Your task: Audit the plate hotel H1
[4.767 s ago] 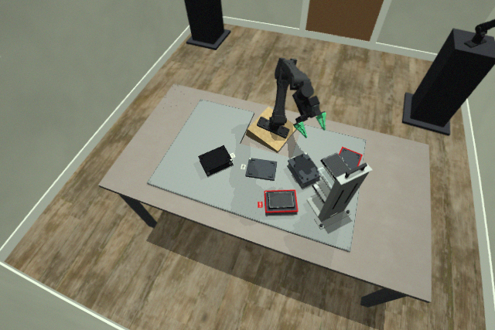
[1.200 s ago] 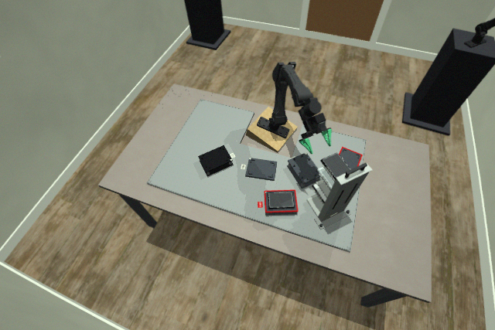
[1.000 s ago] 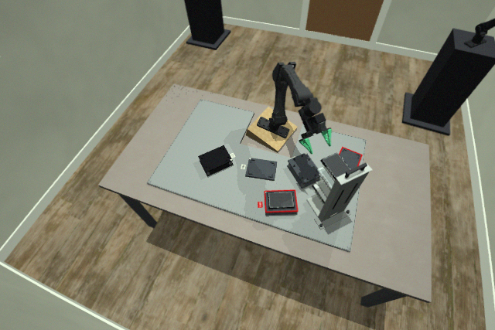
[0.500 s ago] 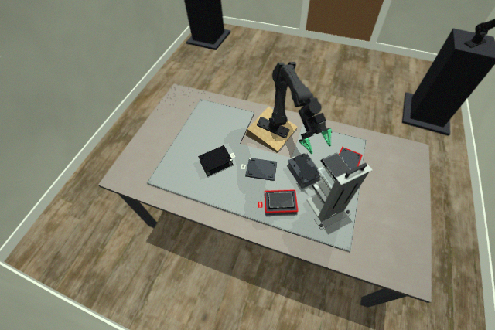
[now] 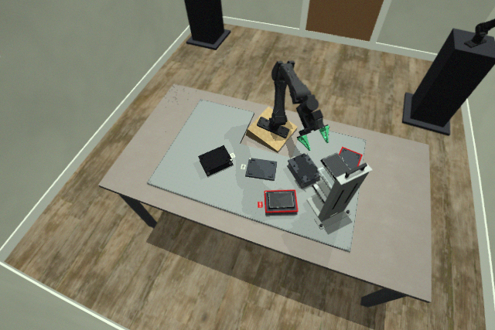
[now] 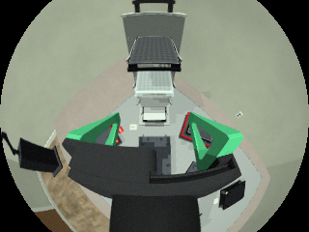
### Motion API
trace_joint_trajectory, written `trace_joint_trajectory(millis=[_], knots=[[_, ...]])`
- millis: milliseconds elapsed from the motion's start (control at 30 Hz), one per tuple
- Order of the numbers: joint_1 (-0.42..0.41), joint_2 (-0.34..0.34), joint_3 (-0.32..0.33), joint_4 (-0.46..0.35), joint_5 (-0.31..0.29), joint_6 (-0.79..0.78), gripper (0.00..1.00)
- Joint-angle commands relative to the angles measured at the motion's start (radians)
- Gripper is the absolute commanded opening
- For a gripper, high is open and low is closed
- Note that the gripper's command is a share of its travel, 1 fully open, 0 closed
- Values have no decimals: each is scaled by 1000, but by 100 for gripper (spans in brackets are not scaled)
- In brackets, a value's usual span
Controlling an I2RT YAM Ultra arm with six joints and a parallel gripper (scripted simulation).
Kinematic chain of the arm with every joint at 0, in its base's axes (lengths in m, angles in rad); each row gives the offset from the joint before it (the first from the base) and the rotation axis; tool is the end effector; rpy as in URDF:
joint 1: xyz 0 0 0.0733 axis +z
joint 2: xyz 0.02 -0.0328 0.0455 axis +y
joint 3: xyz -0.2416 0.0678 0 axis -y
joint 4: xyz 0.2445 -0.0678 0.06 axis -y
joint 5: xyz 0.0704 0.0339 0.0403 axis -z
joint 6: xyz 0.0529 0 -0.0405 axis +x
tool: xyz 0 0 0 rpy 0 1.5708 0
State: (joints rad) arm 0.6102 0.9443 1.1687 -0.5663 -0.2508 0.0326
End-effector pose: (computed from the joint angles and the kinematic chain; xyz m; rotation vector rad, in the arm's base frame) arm 0.1704 0.1365 0.3864 -0.7222 1.8214 0.6684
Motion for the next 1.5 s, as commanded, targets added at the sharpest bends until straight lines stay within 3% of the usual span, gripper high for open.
trace_joint_trajectory(millis=[0, 133, 167, 633, 700, 733, 800, 1200, 1267, 1300, 1367, 1467], knots=[[-19, -42, -8, -15, -14, -8, 100], [-24, -53, -17, -21, -18, -10, 100], [-24, -57, -16, 8, -18, -6, 100], [16, -81, -136, 89, 11, 8, 100], [16, -81, -136, 89, 11, 8, 100], [18, -89, -106, 95, 12, 8, 100], [21, -85, -158, 108, 16, 9, 100], [41, -100, -245, 182, 34, 16, 100], [41, -100, -245, 182, 34, 16, 100], [42, -108, -214, 187, 35, 16, 100], [45, -102, -265, 200, 39, 17, 100], [50, -103, -286, 220, 43, 19, 100]])
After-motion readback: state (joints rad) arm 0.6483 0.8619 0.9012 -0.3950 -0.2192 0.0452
